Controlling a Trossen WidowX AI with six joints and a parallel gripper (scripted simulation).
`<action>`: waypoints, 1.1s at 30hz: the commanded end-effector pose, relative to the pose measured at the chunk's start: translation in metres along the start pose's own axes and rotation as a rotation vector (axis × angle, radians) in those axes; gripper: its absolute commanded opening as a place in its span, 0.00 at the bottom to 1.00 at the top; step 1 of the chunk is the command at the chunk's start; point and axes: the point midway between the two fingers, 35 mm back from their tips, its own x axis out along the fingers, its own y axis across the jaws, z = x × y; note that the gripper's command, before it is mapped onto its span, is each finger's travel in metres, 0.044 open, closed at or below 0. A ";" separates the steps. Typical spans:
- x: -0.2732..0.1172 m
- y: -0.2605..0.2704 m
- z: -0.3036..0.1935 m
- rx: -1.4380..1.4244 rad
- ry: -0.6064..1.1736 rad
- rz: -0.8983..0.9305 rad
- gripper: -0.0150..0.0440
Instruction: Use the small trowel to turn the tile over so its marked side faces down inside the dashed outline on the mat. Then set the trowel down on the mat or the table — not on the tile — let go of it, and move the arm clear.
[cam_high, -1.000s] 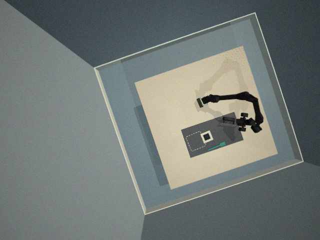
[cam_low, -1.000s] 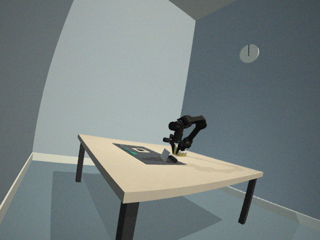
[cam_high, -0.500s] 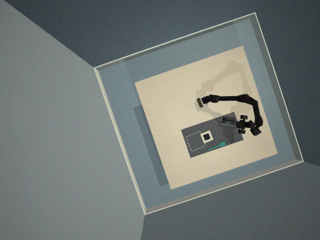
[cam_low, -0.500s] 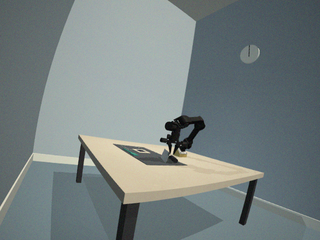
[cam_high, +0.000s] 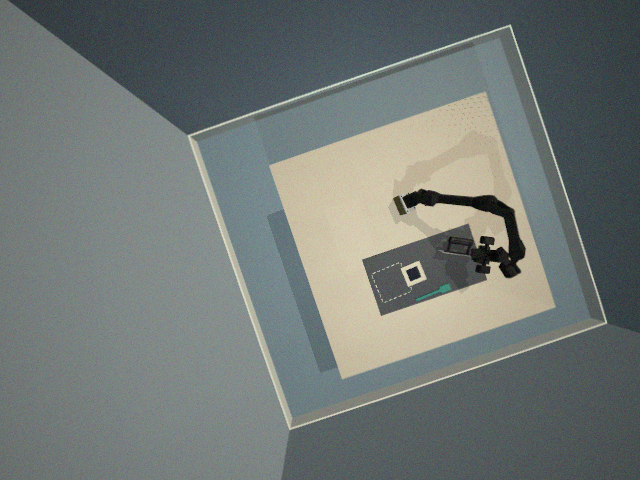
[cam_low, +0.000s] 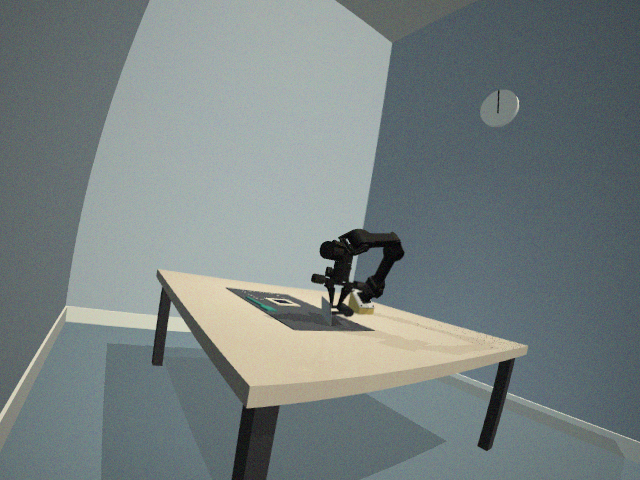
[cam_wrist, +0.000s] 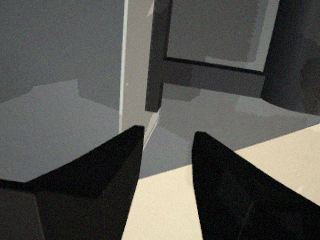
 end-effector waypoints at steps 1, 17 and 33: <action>0.002 0.010 0.001 0.000 -0.002 -0.004 0.42; 0.002 0.040 0.001 -0.001 -0.003 -0.003 0.42; -0.001 0.036 0.000 0.001 -0.001 0.000 0.42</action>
